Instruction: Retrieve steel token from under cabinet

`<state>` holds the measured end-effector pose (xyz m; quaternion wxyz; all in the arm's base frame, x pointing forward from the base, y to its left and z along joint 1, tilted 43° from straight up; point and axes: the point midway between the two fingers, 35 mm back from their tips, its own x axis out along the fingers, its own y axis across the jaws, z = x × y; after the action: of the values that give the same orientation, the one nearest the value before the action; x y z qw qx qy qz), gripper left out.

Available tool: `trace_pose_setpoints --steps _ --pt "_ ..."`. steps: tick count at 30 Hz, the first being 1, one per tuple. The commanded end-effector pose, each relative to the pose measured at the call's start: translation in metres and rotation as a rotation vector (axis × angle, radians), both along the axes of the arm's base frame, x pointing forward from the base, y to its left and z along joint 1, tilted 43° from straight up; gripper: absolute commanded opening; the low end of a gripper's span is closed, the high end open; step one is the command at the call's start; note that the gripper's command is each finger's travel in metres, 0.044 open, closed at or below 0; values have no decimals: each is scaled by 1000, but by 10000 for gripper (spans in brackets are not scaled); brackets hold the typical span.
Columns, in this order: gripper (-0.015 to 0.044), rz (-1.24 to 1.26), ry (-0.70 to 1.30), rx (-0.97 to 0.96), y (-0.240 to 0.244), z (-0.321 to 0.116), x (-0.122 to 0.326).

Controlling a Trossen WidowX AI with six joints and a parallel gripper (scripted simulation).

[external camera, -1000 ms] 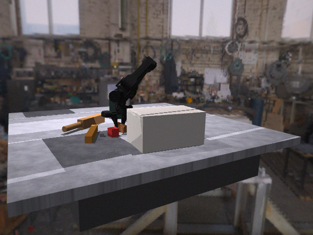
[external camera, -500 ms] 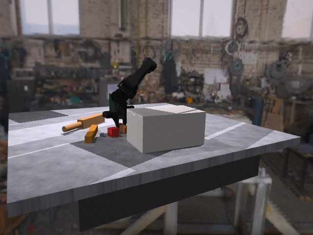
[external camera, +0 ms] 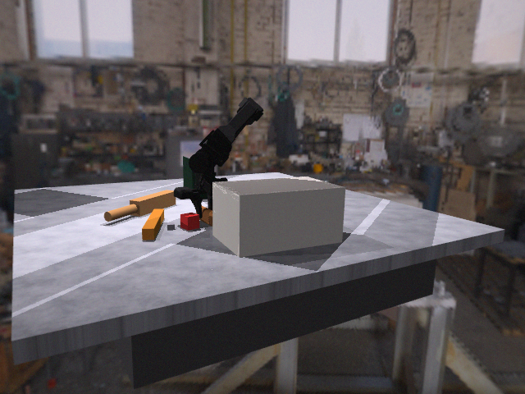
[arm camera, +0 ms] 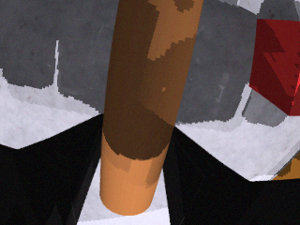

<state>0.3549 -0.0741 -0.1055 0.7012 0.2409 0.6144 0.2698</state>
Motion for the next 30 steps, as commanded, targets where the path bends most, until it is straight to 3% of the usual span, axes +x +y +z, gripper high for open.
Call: trace_pose_setpoints --steps 1,30 --pt "0 -3 1 -2 -1 0 6" --pt "0 -3 -1 -2 -1 4 34"
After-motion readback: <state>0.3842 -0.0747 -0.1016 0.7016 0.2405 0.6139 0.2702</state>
